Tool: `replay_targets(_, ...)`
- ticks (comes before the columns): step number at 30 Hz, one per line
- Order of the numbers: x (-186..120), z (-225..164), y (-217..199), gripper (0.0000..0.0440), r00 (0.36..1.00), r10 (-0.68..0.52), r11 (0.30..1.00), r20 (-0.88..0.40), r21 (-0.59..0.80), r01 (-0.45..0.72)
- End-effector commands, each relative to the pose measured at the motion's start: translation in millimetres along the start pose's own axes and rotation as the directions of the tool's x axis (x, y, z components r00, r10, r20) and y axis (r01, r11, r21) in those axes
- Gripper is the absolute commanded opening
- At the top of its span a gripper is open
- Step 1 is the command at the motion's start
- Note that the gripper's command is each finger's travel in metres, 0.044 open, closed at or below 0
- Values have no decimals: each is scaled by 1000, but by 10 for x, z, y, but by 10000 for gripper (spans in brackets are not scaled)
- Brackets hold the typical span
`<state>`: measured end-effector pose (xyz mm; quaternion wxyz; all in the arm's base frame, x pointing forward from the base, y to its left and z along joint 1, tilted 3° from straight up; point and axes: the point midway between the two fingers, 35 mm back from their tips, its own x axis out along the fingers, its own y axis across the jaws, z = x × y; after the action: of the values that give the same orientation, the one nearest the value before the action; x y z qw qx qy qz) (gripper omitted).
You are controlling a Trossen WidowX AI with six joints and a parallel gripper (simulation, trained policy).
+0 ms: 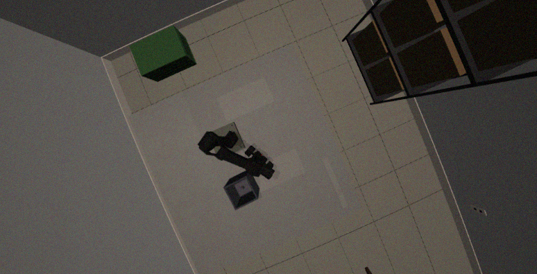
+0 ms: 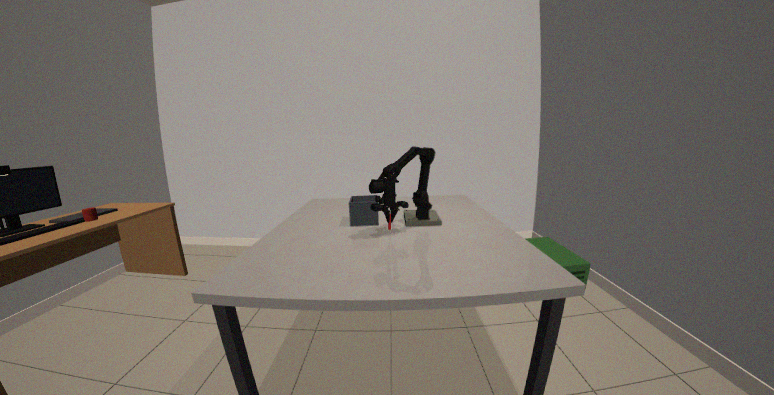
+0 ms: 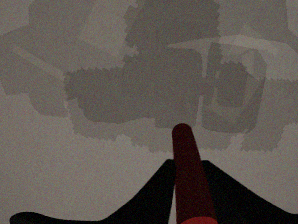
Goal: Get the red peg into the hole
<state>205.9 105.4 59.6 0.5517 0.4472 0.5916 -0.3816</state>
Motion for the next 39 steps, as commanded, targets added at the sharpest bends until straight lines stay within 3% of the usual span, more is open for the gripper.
replay_targets(1,-123,-7,58,0,999,39,999,-17,-2,-39)
replay_targets(23,-1159,457,303,0,965,257,966,59,-10,-257)
replay_targets(39,-1387,1056,265,0,961,227,970,161,46,-237)
